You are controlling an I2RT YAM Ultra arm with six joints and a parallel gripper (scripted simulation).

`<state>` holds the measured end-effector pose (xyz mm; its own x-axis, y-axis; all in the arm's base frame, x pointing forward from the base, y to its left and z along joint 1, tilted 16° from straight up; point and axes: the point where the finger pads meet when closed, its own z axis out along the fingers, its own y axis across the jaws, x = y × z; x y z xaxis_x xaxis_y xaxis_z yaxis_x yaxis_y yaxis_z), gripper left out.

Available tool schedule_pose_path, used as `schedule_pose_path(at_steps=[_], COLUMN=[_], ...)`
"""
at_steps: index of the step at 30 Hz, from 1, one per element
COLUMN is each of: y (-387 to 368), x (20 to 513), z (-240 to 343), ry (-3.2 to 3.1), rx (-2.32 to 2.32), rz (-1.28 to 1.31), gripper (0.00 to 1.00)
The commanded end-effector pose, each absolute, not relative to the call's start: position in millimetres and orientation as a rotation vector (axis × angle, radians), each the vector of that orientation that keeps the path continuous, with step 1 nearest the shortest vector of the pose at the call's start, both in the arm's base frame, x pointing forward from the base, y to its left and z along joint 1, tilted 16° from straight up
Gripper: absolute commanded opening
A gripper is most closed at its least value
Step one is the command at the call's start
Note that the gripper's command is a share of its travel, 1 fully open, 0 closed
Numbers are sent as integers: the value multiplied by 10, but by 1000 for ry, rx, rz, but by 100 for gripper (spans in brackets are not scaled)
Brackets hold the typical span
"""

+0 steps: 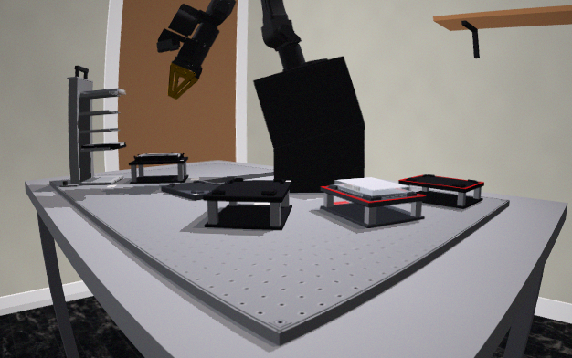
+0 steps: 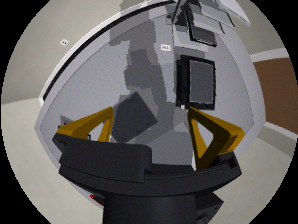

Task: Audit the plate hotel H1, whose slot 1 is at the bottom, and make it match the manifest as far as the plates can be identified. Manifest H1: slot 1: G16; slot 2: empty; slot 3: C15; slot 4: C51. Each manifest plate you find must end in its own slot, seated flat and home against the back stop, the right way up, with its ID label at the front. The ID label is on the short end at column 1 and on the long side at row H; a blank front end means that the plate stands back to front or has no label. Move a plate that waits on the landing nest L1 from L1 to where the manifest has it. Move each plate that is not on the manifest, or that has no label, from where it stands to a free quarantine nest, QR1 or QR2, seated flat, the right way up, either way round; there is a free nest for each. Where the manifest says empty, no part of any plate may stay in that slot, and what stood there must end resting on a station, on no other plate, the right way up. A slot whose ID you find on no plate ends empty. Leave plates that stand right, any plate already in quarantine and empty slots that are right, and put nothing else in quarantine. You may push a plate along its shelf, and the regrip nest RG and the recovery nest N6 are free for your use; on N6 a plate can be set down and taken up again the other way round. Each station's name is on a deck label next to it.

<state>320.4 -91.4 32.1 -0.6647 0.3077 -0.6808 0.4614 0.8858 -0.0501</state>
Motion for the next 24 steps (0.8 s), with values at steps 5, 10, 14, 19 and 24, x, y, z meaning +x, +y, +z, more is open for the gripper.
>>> schedule_pose_path(at_steps=[5, 10, 14, 19, 24], y=[-972, -972, -971, -971, -841], x=[3359, 3358, 3357, 3357, 3339], z=[525, 524, 523, 523, 495], ry=[2167, 2087, 2022, 2020, 2021], rx=[536, 514, 497, 496, 496], rz=[-311, -328, -340, -341, -340], gripper=[100, 100, 100, 100, 100])
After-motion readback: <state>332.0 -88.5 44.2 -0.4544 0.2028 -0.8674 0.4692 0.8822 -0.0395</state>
